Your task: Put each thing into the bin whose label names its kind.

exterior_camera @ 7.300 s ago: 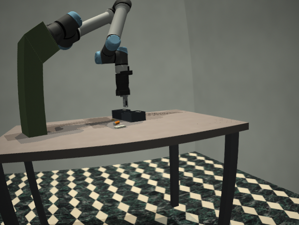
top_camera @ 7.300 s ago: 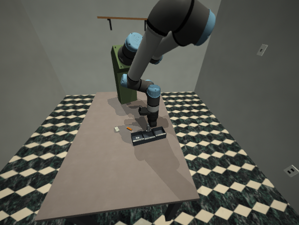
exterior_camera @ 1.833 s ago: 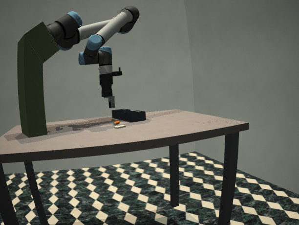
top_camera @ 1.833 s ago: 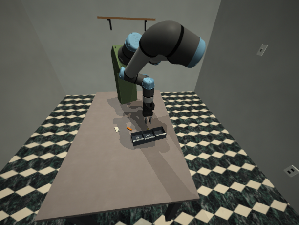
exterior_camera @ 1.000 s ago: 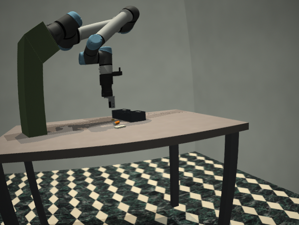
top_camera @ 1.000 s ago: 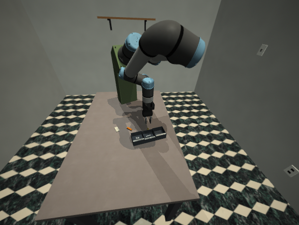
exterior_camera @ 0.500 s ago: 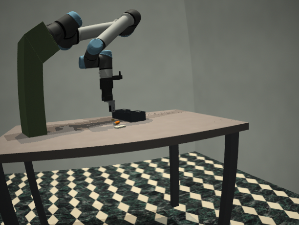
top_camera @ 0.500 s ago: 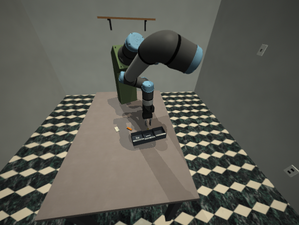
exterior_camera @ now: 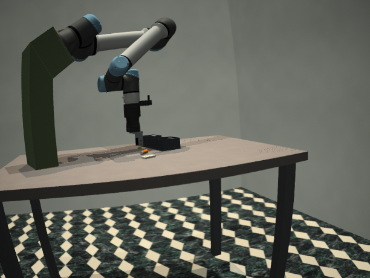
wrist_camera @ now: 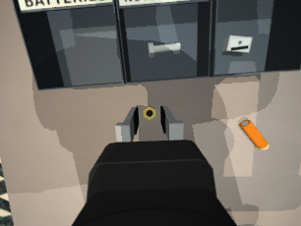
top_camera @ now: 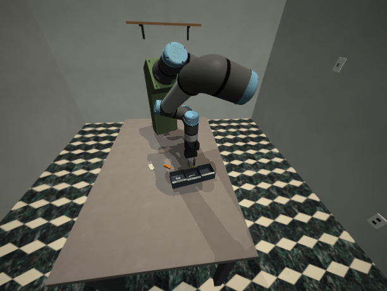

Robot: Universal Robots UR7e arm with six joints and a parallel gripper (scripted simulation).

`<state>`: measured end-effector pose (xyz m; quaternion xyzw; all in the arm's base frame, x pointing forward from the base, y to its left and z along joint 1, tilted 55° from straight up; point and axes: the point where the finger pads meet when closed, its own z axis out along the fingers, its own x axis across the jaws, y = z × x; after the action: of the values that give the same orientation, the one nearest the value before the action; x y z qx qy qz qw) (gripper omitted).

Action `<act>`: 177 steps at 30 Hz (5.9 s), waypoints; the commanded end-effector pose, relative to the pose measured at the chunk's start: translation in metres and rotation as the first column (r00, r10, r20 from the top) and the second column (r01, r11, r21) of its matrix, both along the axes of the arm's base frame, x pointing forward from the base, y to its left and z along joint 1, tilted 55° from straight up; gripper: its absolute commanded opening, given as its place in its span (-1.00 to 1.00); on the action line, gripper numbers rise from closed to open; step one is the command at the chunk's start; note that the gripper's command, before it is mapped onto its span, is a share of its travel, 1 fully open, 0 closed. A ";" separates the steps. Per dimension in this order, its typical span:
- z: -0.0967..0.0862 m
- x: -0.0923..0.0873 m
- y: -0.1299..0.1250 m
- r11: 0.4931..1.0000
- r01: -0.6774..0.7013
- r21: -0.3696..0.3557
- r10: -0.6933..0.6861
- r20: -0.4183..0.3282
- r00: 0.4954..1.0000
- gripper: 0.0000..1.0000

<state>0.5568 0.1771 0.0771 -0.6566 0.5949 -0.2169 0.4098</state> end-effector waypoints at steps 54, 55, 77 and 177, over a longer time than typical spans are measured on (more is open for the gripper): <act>-0.007 0.010 0.004 1.000 0.000 0.000 0.000 0.001 1.000 -0.32; -0.007 0.010 0.004 1.000 0.000 0.000 0.000 0.001 1.000 -0.32; 0.027 -0.036 -0.013 1.000 0.000 0.000 0.000 0.001 1.000 -0.32; 0.086 0.010 -0.035 0.115 0.776 0.620 -0.362 -0.702 0.613 -0.32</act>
<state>0.5649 0.1414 0.1641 -0.0612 0.8838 0.1274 0.4460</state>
